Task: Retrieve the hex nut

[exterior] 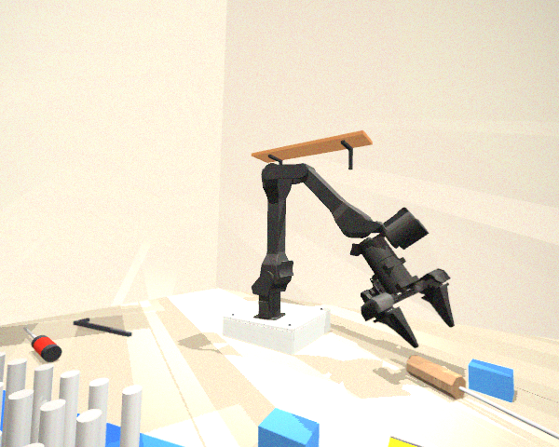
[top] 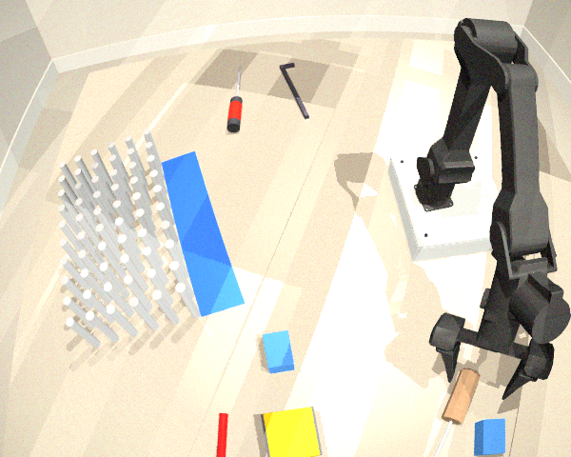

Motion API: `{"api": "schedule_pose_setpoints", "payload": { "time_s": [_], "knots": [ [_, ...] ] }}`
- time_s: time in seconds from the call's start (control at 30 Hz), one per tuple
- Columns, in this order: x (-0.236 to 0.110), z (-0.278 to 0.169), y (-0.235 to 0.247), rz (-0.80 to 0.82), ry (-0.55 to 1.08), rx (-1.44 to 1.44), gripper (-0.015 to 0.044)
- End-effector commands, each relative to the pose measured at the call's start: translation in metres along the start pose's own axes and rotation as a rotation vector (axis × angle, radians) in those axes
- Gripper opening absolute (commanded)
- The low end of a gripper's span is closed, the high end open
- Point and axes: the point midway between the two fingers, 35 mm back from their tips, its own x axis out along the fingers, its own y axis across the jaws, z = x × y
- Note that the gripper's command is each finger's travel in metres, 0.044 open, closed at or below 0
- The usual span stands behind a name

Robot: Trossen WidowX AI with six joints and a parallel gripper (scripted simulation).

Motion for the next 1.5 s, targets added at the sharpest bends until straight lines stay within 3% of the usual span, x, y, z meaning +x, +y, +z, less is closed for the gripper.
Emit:
{"api": "schedule_pose_setpoints", "payload": {
  "time_s": [0.0,0.2,1.47],
  "knots": [
    [-0.002,-0.001,0.0,-0.001,0.012,-0.025,0.044],
    [-0.002,-0.001,0.0,-0.001,0.012,-0.025,0.0282],
    [0.035,0.022,0.013,-0.001,0.011,-0.025,0.028]
  ]
}}
